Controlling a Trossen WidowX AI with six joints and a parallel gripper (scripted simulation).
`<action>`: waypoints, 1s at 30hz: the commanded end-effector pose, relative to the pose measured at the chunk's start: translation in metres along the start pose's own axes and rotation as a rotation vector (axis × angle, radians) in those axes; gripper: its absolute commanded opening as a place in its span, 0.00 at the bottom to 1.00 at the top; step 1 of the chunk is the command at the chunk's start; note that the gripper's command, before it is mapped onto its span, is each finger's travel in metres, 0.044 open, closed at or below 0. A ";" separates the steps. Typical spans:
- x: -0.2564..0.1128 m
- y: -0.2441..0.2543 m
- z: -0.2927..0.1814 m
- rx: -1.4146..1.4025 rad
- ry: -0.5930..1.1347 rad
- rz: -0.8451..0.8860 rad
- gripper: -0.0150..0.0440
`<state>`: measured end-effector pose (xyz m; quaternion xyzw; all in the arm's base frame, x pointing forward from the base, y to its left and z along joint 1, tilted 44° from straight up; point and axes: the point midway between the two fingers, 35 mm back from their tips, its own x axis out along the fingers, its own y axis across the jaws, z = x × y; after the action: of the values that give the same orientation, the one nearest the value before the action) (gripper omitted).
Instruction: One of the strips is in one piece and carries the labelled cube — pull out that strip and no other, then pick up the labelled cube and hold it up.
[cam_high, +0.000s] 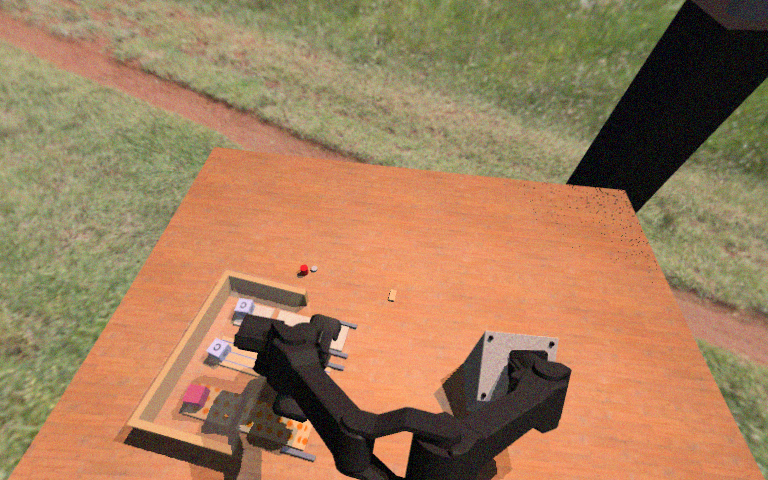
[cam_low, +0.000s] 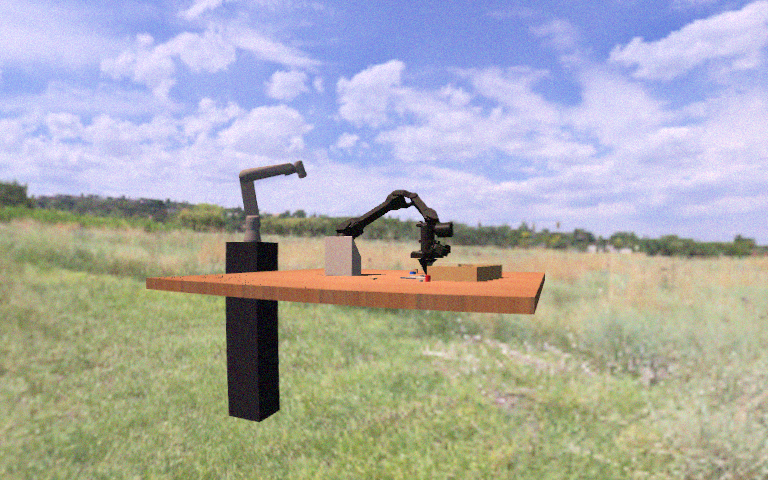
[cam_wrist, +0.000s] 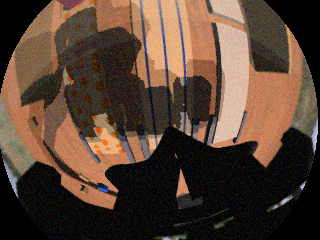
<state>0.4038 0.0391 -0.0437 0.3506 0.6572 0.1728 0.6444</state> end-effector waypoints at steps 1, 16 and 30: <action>0.003 0.000 0.000 0.003 0.002 0.003 0.25; 0.004 0.000 0.000 0.003 0.002 0.003 0.25; 0.004 -0.001 -0.019 0.003 0.003 0.003 0.25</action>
<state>0.3951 0.0408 -0.0436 0.3508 0.6515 0.1733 0.6500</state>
